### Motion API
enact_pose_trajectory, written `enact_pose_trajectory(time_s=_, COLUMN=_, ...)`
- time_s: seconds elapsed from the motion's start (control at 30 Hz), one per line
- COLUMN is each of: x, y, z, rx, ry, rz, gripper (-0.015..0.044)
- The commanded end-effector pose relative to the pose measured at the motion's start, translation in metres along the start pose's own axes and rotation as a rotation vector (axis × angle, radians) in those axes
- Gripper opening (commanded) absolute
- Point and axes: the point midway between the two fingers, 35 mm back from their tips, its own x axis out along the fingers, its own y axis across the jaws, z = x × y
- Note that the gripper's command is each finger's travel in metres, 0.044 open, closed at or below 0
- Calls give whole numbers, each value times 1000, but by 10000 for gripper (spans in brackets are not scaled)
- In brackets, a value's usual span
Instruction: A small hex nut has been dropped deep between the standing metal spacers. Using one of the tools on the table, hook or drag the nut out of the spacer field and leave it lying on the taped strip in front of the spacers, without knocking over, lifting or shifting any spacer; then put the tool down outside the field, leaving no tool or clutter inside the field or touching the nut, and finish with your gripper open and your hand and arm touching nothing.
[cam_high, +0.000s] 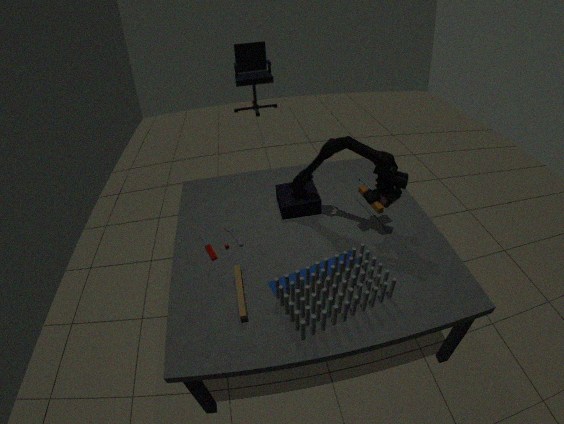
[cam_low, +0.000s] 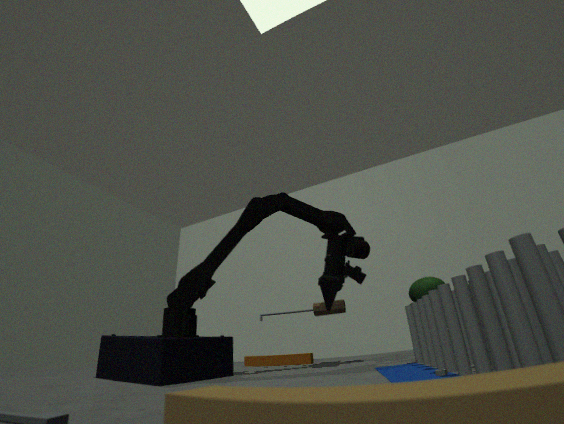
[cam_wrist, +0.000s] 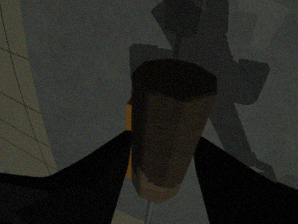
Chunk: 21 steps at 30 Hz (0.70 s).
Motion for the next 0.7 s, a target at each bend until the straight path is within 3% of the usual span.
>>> enact_pose_trajectory(time_s=0.0, x=3, y=0, z=1, rx=-7, ry=3, rz=5, gripper=0)
enact_pose_trajectory(time_s=0.67, x=21, y=-4, z=8, rx=-7, ry=3, rz=5, gripper=0)
